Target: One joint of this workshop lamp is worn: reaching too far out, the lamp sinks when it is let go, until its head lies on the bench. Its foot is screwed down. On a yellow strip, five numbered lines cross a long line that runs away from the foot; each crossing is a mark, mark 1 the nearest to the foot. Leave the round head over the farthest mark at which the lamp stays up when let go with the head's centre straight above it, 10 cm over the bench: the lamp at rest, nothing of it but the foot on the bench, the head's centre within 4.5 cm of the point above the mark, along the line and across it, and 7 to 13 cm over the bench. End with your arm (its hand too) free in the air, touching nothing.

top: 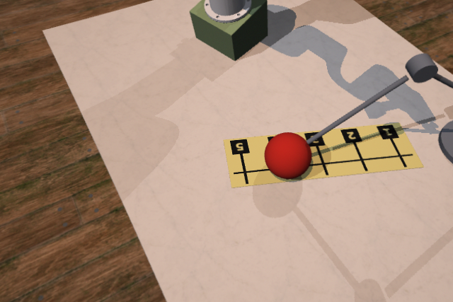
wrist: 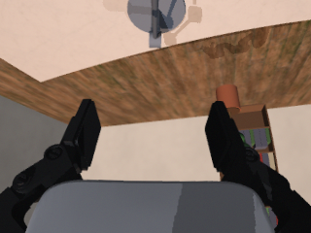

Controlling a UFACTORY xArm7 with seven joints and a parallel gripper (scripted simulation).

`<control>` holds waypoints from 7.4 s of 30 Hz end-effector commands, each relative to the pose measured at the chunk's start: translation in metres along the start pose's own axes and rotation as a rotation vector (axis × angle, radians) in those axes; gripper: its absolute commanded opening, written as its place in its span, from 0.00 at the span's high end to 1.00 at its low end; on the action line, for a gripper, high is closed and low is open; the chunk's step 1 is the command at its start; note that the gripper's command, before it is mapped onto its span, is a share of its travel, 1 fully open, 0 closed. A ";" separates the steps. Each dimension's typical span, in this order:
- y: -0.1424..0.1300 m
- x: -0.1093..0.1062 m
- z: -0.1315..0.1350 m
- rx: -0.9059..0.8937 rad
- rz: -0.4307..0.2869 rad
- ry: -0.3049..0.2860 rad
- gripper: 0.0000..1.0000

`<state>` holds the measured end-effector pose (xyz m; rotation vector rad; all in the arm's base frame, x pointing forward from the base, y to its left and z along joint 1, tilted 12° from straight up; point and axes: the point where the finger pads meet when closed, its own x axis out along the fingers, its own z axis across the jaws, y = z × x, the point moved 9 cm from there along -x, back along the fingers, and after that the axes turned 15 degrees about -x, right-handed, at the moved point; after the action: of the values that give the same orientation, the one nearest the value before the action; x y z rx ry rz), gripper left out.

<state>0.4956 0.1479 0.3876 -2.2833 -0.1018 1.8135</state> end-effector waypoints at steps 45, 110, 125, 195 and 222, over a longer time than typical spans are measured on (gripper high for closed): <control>-0.025 0.058 -0.010 0.001 0.411 -0.123 0.00; 0.022 0.167 0.004 0.001 0.411 -0.123 0.00; 0.022 0.167 0.004 0.001 0.411 -0.123 1.00; -0.054 0.134 -0.017 0.001 0.411 -0.123 1.00; -0.066 0.108 -0.020 0.000 0.410 -0.122 0.00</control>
<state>0.5467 0.2271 0.2917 -2.3166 0.3761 2.1445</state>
